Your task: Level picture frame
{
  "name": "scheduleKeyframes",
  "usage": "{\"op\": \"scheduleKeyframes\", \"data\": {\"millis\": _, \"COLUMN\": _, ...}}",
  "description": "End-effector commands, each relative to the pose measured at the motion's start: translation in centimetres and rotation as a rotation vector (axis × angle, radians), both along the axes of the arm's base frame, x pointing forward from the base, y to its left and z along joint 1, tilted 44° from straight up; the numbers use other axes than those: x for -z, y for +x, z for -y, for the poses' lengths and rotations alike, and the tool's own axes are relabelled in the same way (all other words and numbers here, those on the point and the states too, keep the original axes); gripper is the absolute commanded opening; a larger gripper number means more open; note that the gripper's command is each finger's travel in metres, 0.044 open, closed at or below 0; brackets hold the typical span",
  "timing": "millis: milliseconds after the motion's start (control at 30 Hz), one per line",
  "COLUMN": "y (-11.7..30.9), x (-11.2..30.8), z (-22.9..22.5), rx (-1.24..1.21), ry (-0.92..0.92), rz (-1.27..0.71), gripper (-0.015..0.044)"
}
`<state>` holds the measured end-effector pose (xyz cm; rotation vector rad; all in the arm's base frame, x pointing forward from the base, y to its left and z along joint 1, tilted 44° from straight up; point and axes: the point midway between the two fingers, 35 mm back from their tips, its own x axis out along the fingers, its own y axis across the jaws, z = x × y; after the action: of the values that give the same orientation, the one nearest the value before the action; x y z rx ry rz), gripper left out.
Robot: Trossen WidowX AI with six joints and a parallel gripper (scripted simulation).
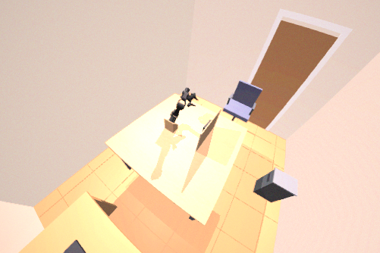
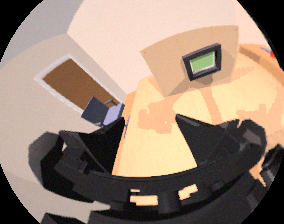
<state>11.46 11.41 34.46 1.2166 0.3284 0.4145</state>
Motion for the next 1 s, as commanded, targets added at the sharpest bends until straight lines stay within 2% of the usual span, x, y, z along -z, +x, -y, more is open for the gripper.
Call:
{"op": "scheduleKeyframes", "data": {"millis": 0, "y": 0.0, "x": 0.1, "z": 0.0, "rx": 0.002, "ry": 0.003, "rz": -0.003, "gripper": 0.0374}}
{"op": "scheduleKeyframes", "data": {"millis": 133, "y": 0.9, "x": 1.2, "z": -0.4, "rx": 0.048, "ry": 0.057, "rz": -0.056, "gripper": 0.0269}}
{"op": "scheduleKeyframes", "data": {"millis": 167, "y": 1.2, "x": 1.5, "z": -0.4, "rx": 0.061, "ry": 0.074, "rz": -0.071, "gripper": 0.026}}
{"op": "scheduleKeyframes", "data": {"millis": 567, "y": 6.1, "x": 5.1, "z": 0.0, "rx": 0.223, "ry": 0.313, "rz": -0.201, "gripper": 0.026}}
{"op": "scheduleKeyframes", "data": {"millis": 967, "y": 11.3, "x": 8.3, "z": 4.2, "rx": 0.367, "ry": 0.574, "rz": -0.242, "gripper": 0.026}}
